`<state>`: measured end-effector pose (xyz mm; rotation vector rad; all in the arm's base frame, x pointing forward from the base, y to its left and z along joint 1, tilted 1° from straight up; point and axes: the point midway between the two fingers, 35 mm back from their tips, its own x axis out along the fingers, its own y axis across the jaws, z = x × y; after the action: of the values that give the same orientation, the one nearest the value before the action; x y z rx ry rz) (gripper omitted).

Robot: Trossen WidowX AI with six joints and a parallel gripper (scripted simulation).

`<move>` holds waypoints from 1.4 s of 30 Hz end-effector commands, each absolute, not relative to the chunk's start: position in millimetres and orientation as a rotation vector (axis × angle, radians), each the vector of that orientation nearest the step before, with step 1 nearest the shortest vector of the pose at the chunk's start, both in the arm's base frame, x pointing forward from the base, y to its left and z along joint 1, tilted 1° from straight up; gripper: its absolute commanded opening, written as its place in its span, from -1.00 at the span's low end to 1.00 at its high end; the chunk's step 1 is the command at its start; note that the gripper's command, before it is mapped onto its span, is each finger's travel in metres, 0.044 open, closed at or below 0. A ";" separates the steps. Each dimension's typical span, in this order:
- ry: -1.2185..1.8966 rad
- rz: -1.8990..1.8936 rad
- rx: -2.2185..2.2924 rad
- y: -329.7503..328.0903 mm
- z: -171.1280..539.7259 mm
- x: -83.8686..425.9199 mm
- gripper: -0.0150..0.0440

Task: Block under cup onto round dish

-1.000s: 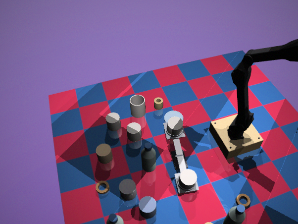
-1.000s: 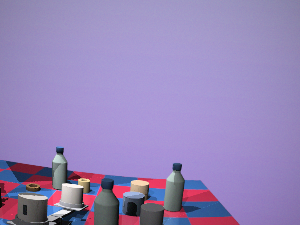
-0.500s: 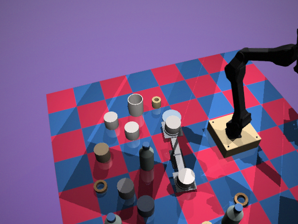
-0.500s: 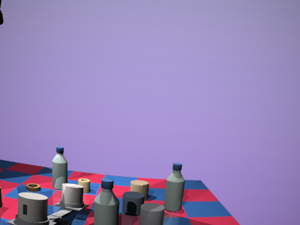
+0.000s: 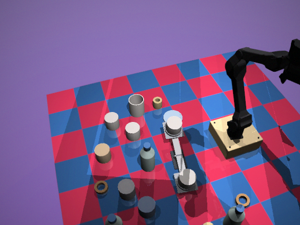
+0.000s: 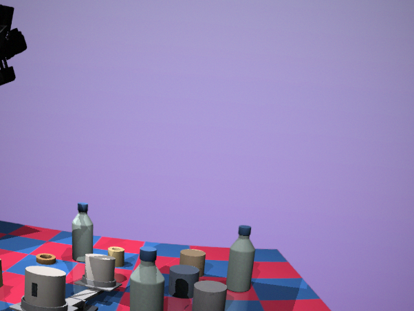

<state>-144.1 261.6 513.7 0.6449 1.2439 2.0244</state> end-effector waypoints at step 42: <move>0.784 0.593 0.281 181.9 276.6 127.9 1.00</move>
<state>117.6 197.7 292.5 0.3291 0.7932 0.6790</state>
